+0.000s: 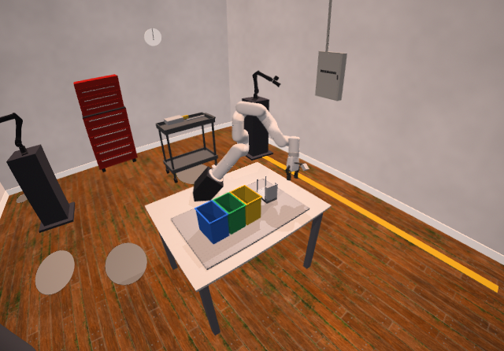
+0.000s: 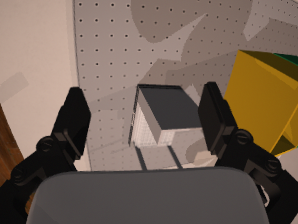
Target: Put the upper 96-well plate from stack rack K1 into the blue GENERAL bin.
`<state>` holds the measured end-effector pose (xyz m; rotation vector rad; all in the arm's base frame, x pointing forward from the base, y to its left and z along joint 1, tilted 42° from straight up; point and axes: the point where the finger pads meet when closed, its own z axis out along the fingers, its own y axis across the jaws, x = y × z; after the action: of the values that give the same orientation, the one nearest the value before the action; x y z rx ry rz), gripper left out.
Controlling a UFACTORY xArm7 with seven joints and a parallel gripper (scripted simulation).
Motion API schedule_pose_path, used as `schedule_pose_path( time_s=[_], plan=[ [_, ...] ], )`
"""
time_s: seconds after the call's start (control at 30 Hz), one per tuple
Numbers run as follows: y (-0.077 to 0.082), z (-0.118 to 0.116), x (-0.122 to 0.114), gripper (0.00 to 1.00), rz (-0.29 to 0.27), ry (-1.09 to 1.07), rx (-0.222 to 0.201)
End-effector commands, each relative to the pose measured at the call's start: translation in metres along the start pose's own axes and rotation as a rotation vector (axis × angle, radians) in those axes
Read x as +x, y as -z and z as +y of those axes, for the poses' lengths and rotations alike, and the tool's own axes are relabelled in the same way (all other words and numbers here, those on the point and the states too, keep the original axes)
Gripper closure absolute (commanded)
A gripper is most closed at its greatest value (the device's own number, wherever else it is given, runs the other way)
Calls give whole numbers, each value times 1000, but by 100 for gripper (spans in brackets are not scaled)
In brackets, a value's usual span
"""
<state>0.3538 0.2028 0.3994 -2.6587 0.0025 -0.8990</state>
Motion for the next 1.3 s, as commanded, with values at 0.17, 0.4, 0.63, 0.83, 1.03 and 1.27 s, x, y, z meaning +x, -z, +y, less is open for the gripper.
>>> schedule_pose_path(
  time_s=[0.17,0.4,0.63,0.83,1.03,1.27],
  plan=[
    [1,0,1,0,3,-1,2],
    [1,0,1,0,3,-1,2],
    [7,12,-5,0,-22,-47,-3],
    [17,30,-17,0,-51,-89,-1],
    [24,46,-30,0,-71,-115,7],
    [31,58,-45,0,-81,-128,11]
  ],
)
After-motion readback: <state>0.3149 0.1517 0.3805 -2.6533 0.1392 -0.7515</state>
